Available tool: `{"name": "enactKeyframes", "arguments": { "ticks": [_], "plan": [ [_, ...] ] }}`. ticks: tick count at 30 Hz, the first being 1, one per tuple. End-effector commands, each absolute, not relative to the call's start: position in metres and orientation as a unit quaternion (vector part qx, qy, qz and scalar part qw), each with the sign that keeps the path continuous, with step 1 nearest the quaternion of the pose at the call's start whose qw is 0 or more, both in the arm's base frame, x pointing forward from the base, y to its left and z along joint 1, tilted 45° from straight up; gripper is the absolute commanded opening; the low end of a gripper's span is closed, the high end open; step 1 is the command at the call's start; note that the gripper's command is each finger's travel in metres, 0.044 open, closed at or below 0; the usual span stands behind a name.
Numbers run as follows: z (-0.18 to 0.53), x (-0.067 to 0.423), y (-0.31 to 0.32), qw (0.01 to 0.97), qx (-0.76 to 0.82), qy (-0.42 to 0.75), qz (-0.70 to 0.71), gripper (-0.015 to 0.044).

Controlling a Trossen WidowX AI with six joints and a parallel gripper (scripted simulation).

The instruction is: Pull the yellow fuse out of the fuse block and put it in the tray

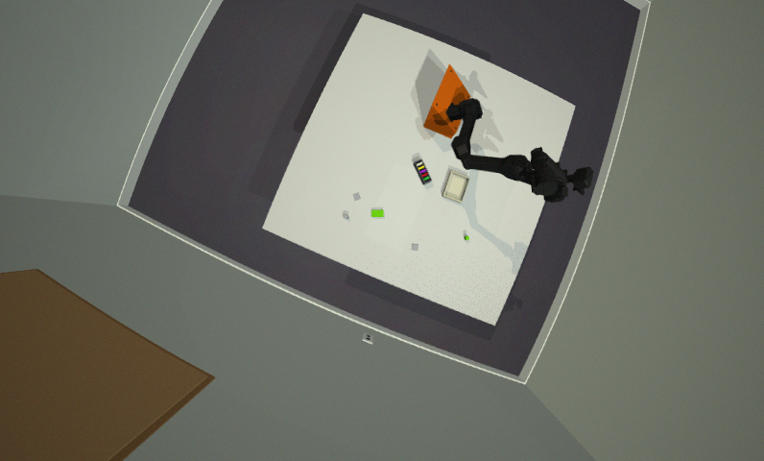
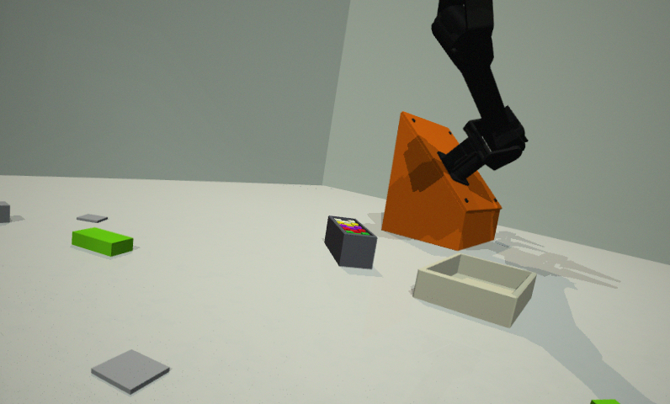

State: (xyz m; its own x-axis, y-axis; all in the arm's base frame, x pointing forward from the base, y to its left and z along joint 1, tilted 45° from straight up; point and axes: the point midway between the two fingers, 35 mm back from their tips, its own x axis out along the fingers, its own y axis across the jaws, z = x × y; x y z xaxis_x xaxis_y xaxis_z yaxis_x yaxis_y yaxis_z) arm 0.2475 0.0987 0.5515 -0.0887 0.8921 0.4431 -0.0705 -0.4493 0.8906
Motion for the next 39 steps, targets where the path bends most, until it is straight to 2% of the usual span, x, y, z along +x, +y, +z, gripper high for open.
{"name": "enactKeyframes", "arguments": {
  "ticks": [1, 9, 16, 23, 31, 39],
  "plan": [
    [0.553, 0.246, 0.097, 0.378, 0.56, 0.363, 0.642, 0.028],
    [0.594, 0.152, 0.057, 0.473, 0.506, 0.225, 0.686, 0.0072],
    [0.601, 0.063, 0.078, 0.57, 0.411, 0.127, 0.7, 0.0072],
    [0.577, 0.005, 0.146, 0.663, 0.286, 0.078, 0.687, 0.0072],
    [0.51, 0.003, 0.245, 0.751, 0.132, 0.094, 0.64, 0.0072],
    [0.415, 0.067, 0.319, 0.808, 0.01, 0.18, 0.562, 0.0072]
  ]
}}
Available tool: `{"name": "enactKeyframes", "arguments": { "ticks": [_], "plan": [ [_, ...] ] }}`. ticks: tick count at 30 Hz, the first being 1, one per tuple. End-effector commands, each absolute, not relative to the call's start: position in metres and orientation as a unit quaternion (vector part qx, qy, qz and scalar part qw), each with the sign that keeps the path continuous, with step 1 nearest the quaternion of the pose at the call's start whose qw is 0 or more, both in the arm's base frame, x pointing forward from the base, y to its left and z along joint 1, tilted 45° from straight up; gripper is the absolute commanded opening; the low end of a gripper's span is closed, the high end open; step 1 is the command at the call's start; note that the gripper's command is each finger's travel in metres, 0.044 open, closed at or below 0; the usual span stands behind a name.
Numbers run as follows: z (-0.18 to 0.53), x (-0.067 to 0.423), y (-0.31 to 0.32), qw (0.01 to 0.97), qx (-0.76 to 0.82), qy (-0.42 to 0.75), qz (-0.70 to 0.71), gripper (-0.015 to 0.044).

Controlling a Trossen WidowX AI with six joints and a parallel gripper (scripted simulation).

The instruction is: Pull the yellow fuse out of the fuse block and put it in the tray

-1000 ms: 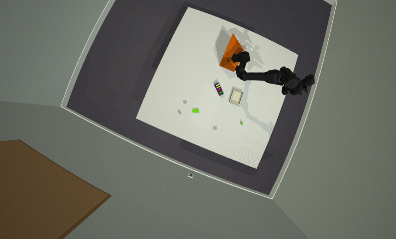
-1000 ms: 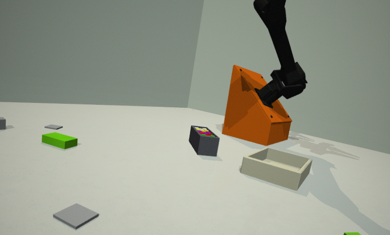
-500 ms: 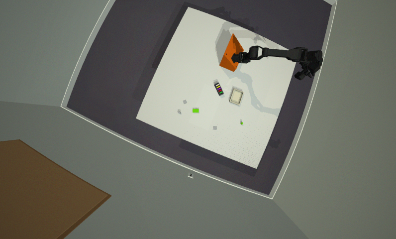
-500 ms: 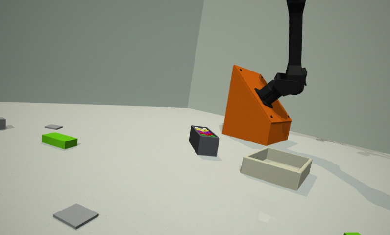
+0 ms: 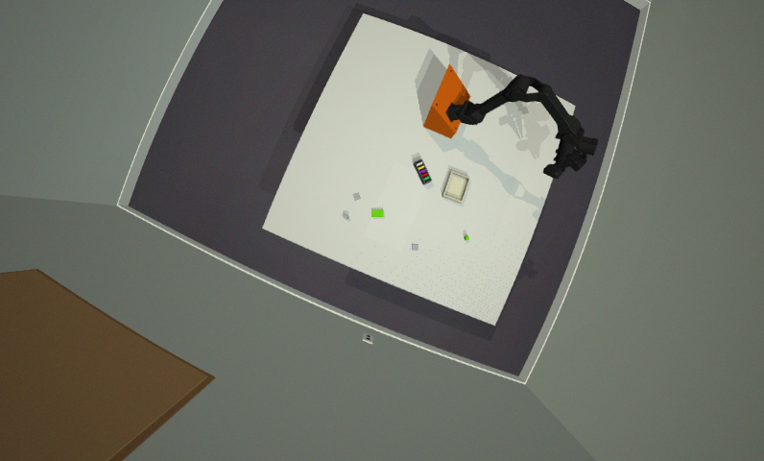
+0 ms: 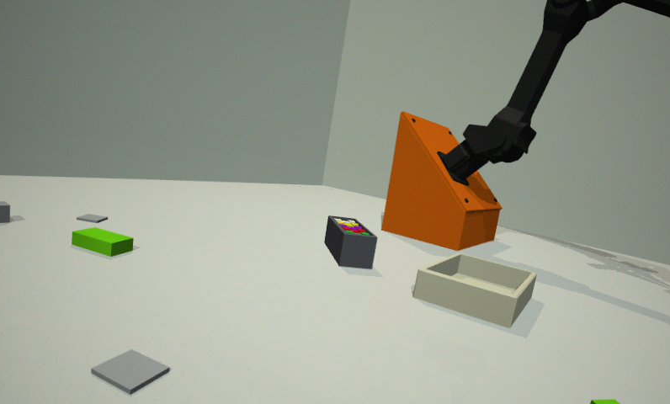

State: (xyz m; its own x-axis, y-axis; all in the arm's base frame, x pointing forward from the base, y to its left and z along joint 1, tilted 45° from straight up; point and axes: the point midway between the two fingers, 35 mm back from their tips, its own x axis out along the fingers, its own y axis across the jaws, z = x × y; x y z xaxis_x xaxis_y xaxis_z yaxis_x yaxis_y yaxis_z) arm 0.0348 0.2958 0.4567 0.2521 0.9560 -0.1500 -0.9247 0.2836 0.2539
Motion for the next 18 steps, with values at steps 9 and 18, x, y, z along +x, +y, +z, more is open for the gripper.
{"name": "enactKeyframes", "arguments": {
  "ticks": [9, 18],
  "plan": [
    [0.302, 0.17, 0.32, 0.836, -0.062, 0.311, 0.447, 0.0072],
    [0.196, 0.258, 0.27, 0.819, -0.013, 0.475, 0.323, 0.0072]
  ]
}}
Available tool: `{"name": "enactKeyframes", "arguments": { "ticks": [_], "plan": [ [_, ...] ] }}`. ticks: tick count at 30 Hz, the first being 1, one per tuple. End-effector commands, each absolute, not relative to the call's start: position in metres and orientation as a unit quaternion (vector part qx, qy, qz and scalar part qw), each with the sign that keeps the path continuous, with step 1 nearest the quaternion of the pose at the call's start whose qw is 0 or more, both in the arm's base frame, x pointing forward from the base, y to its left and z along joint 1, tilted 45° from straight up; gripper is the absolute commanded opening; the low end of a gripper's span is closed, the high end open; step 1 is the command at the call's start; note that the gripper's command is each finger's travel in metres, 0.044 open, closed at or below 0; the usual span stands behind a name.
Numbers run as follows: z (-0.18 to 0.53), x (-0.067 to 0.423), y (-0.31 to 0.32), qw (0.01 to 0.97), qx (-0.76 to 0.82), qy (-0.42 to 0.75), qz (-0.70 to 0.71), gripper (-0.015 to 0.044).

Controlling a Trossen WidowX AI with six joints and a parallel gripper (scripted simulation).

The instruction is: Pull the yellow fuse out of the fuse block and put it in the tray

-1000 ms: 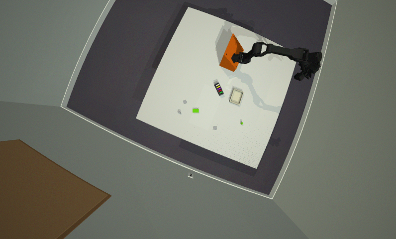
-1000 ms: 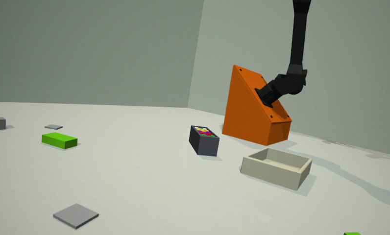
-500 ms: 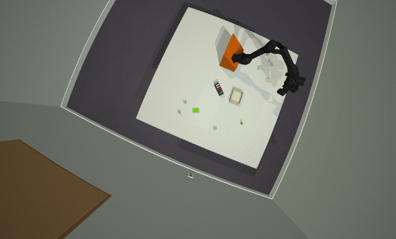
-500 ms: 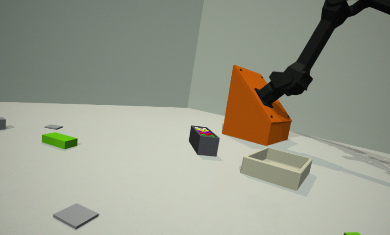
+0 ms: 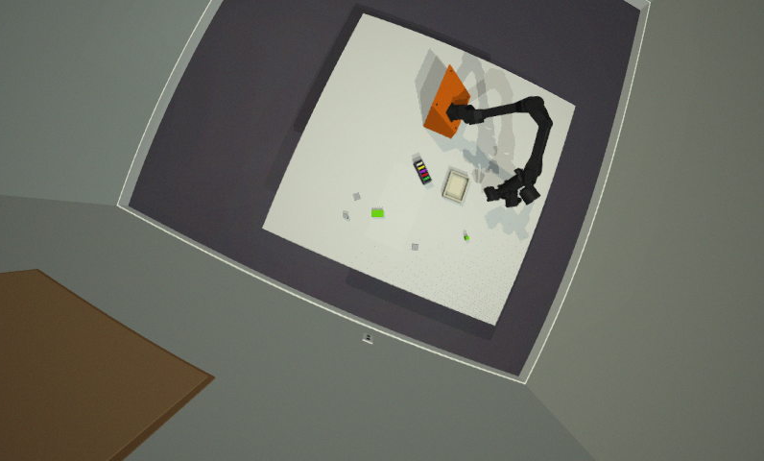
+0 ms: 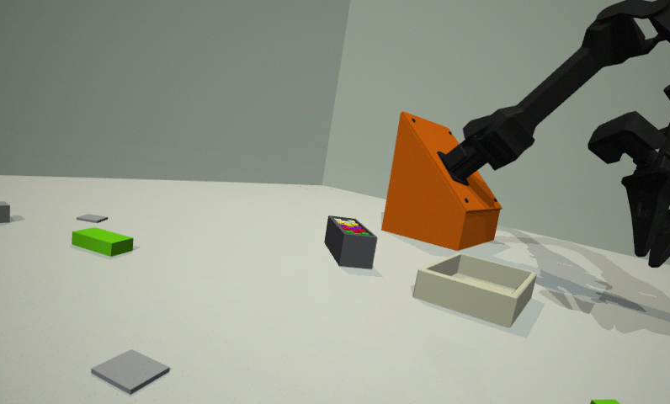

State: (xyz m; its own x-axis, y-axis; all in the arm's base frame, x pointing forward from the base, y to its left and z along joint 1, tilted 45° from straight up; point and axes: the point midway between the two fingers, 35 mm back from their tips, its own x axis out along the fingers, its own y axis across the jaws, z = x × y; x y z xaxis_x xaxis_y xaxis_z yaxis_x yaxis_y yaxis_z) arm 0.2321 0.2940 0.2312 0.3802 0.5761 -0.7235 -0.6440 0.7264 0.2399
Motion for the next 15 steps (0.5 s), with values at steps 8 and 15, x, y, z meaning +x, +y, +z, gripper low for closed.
{"name": "enactKeyframes", "arguments": {
  "ticks": [8, 15],
  "plan": [
    [0.104, 0.296, 0.193, 0.755, 0.088, 0.616, 0.208, 0.0072],
    [0.026, 0.3, 0.115, 0.65, 0.227, 0.714, 0.129, 0.0072]
  ]
}}
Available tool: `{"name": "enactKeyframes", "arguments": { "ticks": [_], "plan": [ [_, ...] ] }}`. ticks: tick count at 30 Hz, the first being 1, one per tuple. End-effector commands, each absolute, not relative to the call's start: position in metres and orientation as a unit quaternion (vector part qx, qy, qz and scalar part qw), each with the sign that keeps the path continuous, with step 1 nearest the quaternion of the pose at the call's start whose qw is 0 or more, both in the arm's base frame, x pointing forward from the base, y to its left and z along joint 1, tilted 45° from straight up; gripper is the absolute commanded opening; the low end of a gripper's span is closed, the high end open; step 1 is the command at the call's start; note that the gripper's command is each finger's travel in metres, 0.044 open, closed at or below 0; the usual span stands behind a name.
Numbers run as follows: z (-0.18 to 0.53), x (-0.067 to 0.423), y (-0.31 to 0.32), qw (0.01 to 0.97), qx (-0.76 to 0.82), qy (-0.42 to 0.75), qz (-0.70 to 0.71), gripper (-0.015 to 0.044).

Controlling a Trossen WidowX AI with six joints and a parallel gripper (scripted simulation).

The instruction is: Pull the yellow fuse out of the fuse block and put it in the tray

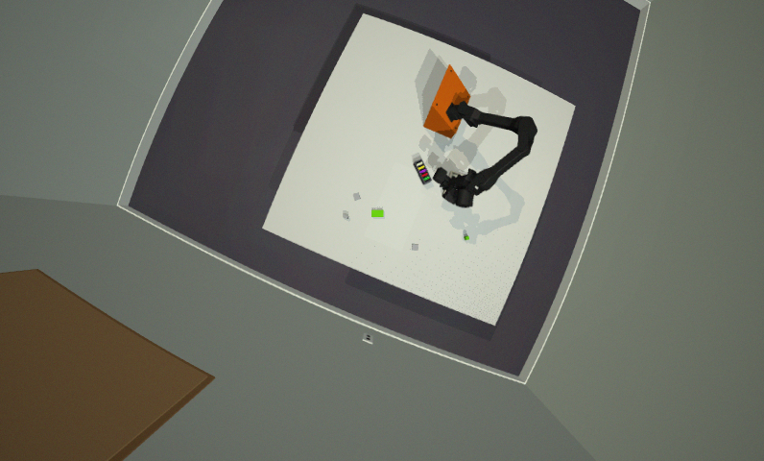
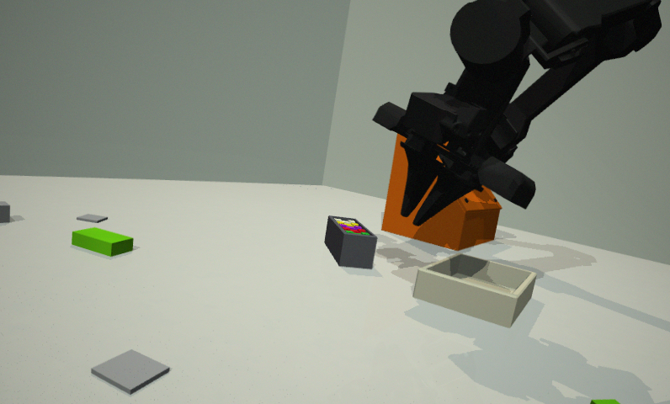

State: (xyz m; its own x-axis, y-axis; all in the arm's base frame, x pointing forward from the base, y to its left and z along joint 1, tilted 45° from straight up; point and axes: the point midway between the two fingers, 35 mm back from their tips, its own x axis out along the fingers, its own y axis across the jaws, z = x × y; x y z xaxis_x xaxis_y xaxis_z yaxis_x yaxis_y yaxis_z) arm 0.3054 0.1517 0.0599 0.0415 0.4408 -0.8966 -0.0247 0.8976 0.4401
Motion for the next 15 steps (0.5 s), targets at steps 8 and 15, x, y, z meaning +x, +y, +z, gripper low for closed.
{"name": "enactKeyframes", "arguments": {
  "ticks": [8, 15],
  "plan": [
    [-0.029, 0.274, 0.05, 0.519, 0.418, 0.743, 0.068, 0.0072],
    [-0.032, 0.271, 0.046, 0.519, 0.418, 0.743, 0.067, 0.0072]
  ]
}}
